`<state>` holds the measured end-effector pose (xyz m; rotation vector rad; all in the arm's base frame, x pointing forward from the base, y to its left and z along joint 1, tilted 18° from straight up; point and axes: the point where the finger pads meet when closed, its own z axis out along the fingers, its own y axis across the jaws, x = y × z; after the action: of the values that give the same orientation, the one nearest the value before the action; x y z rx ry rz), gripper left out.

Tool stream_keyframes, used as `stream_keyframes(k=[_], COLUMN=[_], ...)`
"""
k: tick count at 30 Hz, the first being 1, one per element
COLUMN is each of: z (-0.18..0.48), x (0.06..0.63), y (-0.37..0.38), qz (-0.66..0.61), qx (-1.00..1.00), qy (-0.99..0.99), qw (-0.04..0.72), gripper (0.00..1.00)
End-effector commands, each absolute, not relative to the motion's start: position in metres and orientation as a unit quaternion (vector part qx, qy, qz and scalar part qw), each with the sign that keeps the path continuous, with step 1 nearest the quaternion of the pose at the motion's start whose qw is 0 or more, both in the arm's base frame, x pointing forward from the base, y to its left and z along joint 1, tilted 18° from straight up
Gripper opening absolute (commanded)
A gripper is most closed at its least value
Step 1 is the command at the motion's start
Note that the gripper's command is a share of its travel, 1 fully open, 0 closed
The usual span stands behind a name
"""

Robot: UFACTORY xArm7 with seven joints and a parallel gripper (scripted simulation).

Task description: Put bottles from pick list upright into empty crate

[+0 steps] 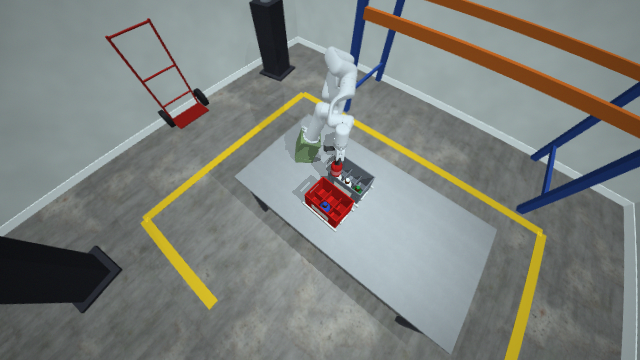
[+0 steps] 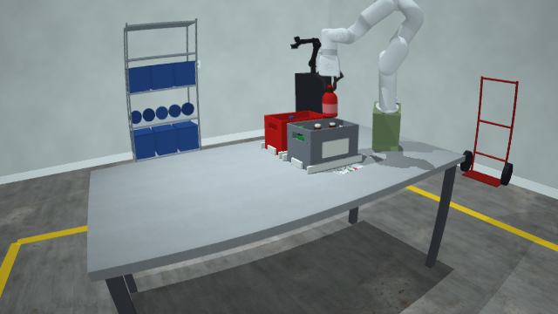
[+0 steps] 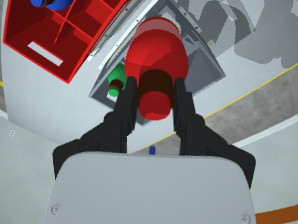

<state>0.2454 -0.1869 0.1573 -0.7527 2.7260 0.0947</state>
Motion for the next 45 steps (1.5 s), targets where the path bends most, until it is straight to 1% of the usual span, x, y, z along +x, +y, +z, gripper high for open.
stream_keyframes(k=[1,45], z=[0.161,0.177], x=[0.248,0.265], y=[-0.18,-0.104], qz=[0.031,0.031], qx=[-0.263,-0.263], qy=[0.952,0.952], qw=[0.156,0.156], gripper=[0.0,0.0])
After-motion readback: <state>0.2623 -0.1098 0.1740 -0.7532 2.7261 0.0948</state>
